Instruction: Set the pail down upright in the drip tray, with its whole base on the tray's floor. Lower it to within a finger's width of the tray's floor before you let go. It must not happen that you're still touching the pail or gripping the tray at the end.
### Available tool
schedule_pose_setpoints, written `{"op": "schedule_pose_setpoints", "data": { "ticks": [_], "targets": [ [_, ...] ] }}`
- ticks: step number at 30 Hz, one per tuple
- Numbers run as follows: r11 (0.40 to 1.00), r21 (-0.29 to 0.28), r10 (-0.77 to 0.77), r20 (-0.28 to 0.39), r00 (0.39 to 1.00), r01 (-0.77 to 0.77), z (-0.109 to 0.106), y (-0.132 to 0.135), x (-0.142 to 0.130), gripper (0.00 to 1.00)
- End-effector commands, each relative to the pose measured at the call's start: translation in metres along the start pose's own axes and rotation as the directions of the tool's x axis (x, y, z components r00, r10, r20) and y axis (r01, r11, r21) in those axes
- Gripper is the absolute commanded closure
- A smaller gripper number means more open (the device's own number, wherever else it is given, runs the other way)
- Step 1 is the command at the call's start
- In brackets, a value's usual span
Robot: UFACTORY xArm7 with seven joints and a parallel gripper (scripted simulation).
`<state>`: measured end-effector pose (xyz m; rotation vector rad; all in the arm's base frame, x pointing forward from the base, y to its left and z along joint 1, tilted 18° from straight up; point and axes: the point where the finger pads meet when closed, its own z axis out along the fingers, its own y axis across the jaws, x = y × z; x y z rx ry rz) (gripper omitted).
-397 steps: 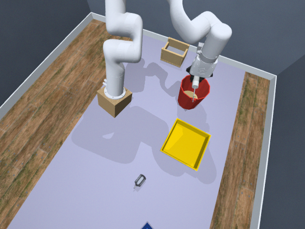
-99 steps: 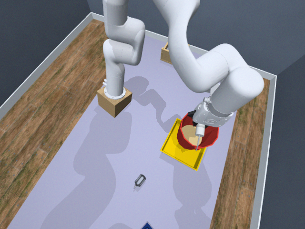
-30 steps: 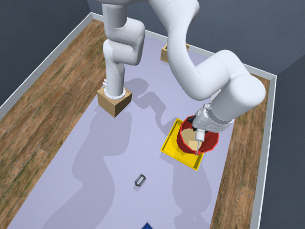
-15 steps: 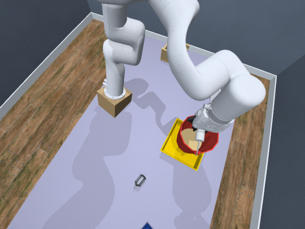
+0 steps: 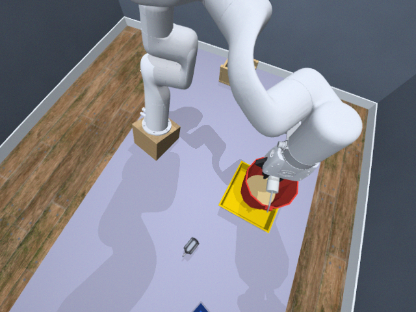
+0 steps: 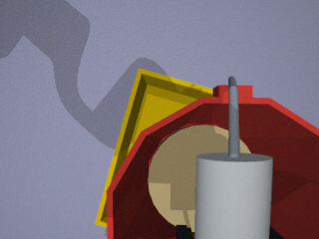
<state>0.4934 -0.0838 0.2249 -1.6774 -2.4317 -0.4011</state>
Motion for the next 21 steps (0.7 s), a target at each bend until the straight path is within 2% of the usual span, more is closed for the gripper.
{"op": "schedule_pose_setpoints", "data": {
  "ticks": [1, 21],
  "targets": [
    [1.000, -0.004, 0.000, 0.004, 1.000, 0.000, -0.0020, 0.0009, -0.0010, 1.00],
    [1.000, -0.004, 0.000, 0.004, 1.000, 0.000, 0.0033, 0.0009, -0.0010, 1.00]
  ]
}}
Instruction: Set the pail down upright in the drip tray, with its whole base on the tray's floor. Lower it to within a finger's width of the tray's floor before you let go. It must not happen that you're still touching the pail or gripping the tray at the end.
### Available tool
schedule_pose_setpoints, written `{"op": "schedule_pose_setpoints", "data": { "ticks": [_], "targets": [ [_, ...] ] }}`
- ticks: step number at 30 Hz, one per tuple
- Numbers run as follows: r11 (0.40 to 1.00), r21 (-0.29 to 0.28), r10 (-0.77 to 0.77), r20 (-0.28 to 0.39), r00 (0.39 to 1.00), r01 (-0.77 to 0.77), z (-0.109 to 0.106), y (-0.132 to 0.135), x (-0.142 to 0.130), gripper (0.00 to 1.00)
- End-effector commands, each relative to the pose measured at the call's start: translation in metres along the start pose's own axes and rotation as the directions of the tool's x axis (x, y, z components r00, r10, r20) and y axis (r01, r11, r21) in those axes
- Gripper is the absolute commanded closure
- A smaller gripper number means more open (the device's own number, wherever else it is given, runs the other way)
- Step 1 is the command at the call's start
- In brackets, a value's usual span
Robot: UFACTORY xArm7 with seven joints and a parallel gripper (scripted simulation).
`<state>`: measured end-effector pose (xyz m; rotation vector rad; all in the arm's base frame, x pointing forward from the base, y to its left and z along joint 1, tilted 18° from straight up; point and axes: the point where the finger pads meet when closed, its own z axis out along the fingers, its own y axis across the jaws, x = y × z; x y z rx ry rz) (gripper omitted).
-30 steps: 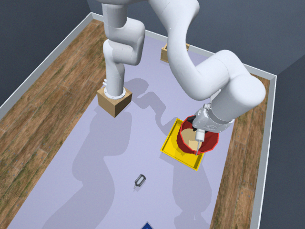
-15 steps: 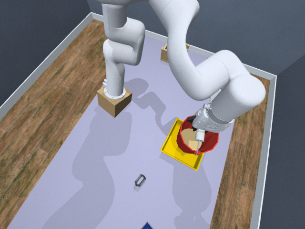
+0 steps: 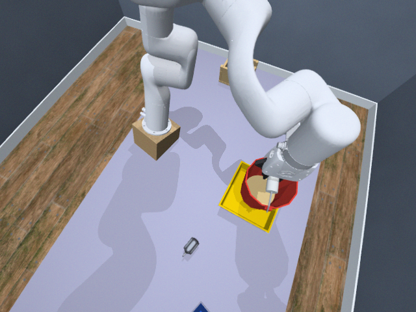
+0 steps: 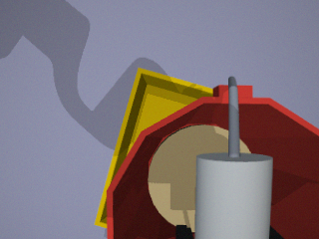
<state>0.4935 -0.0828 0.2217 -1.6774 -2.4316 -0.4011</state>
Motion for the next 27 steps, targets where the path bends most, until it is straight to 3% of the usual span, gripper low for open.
{"op": "schedule_pose_setpoints", "data": {
  "ticks": [1, 27],
  "targets": [
    [1.000, -0.004, 0.000, 0.004, 1.000, 0.000, 0.001, 0.001, -0.001, 1.00],
    [1.000, -0.004, 0.000, 0.004, 1.000, 0.000, 0.021, 0.001, -0.001, 1.00]
  ]
}}
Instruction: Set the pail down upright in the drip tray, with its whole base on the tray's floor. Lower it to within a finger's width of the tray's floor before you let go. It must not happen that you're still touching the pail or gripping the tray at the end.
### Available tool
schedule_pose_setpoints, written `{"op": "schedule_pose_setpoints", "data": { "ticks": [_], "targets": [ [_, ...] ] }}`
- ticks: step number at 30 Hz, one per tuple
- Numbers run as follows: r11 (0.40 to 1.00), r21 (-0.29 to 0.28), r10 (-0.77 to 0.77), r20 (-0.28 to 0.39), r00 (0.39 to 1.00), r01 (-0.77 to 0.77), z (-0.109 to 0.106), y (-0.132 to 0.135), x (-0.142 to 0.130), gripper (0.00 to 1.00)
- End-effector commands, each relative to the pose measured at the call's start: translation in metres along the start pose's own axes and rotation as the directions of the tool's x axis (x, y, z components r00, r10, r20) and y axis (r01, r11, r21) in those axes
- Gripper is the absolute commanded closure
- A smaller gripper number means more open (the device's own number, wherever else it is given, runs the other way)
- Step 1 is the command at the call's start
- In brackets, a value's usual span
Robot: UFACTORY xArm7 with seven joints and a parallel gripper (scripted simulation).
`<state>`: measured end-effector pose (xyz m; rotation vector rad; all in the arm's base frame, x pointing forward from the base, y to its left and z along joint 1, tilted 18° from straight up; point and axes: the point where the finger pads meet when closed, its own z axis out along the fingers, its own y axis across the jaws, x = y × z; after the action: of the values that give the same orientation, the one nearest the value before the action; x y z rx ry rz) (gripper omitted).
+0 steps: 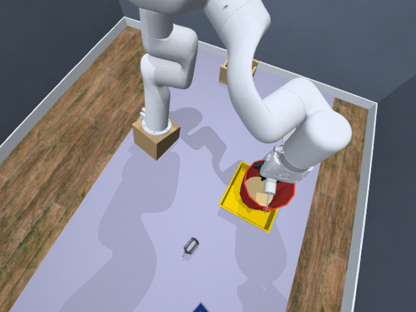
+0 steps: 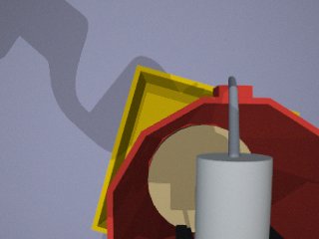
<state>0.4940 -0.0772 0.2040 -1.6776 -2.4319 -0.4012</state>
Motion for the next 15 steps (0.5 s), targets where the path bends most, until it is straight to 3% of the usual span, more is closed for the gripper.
{"op": "schedule_pose_setpoints", "data": {
  "ticks": [1, 15],
  "targets": [
    [1.000, -0.004, 0.000, 0.003, 1.000, 0.000, 0.004, 0.001, -0.001, 1.00],
    [1.000, -0.004, 0.001, 0.003, 1.000, 0.000, 0.020, 0.001, -0.001, 1.00]
  ]
}}
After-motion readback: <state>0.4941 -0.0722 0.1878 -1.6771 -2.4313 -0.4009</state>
